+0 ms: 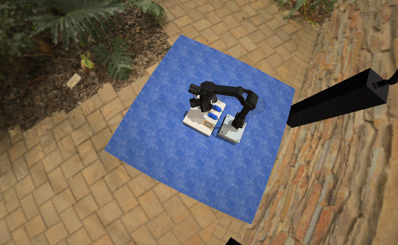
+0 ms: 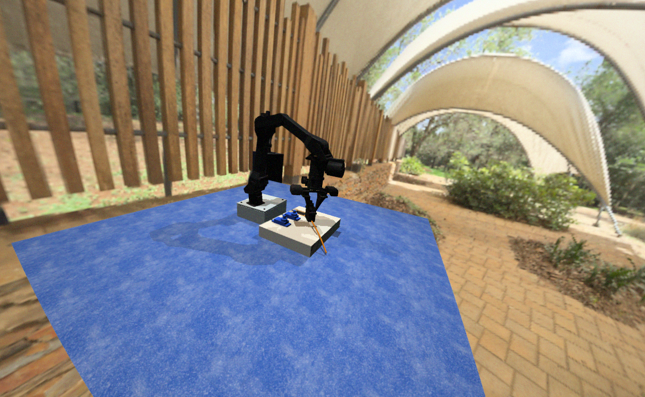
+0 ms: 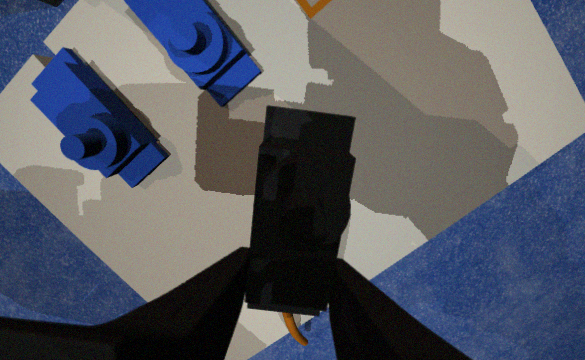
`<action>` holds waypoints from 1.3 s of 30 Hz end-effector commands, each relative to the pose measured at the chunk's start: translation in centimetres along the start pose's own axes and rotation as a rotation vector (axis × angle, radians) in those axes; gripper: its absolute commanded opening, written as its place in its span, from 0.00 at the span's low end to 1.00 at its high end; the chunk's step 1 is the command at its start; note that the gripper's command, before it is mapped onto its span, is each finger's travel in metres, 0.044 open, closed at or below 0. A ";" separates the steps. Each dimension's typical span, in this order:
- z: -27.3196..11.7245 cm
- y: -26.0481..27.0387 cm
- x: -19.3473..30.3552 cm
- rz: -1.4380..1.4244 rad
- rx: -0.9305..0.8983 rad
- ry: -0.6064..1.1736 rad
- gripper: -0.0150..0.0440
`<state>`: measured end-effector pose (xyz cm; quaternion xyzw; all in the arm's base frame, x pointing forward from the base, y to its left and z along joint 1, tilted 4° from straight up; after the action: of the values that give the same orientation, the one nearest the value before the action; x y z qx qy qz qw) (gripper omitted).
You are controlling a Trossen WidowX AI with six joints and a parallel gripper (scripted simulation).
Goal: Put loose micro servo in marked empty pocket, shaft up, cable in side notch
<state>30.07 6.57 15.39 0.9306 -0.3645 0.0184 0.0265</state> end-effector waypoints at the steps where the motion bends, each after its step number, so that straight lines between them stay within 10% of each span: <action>1: -0.2 1.0 -0.2 -0.003 0.006 0.000 0.25; 39: -0.3 -4.6 -8.3 0.219 0.011 -0.010 0.25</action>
<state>27.02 15.51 14.94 0.9059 -0.4227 0.0178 0.0210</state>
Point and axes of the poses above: the point midway between the two fingers, 35 mm back from their tips, its own z axis out along the fingers, its own y axis across the jaws, x = y × z, the point moved 7 cm from there along -z, back along the fingers, and after that the axes turned 5 degrees about z, right-handed, at the moved point
